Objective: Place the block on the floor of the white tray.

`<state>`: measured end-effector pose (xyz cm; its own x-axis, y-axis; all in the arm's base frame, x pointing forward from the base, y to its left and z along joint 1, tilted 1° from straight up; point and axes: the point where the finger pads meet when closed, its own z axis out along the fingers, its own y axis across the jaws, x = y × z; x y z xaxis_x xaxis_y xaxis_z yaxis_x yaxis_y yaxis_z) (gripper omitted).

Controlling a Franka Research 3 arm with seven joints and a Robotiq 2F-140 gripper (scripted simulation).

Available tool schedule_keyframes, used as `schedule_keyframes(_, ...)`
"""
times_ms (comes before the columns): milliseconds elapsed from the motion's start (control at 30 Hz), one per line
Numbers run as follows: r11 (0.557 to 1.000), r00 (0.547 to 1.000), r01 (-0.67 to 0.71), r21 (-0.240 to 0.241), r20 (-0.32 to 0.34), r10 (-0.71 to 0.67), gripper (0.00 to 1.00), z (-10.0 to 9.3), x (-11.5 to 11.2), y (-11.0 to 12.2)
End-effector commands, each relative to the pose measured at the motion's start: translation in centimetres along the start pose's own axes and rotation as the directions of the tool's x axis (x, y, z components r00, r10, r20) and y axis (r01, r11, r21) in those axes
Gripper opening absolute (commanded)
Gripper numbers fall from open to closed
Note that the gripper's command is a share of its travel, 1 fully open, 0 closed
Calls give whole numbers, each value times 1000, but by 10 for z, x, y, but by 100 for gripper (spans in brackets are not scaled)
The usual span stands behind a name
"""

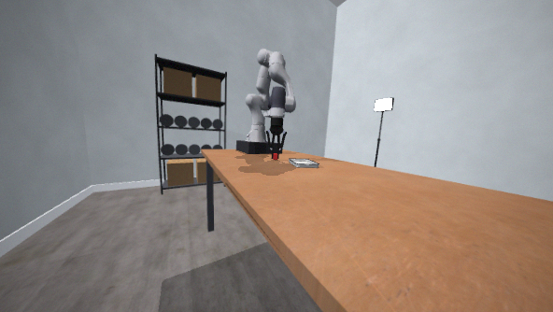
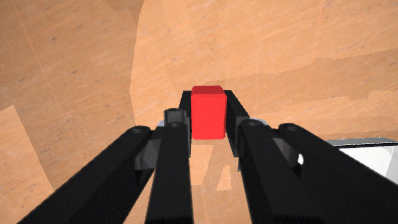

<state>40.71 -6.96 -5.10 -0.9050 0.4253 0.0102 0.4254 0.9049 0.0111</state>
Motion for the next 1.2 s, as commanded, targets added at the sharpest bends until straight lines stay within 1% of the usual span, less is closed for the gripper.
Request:
schedule_keyframes(0, 1000, 1000, 2, 1, -3, -2, 10, -3, 1, 1)
schedule_keyframes(467, 1000, 1000, 2, 1, -3, -2, 10, -43, 1, 1)
schedule_keyframes(533, 1000, 1000, 2, 1, -3, -2, 10, -43, 1, 1)
schedule_keyframes(767, 1000, 1000, 2, 1, -3, -2, 10, -54, 1, 1)
schedule_keyframes(1167, 1000, 1000, 2, 1, -3, -2, 10, -55, 1, 1)
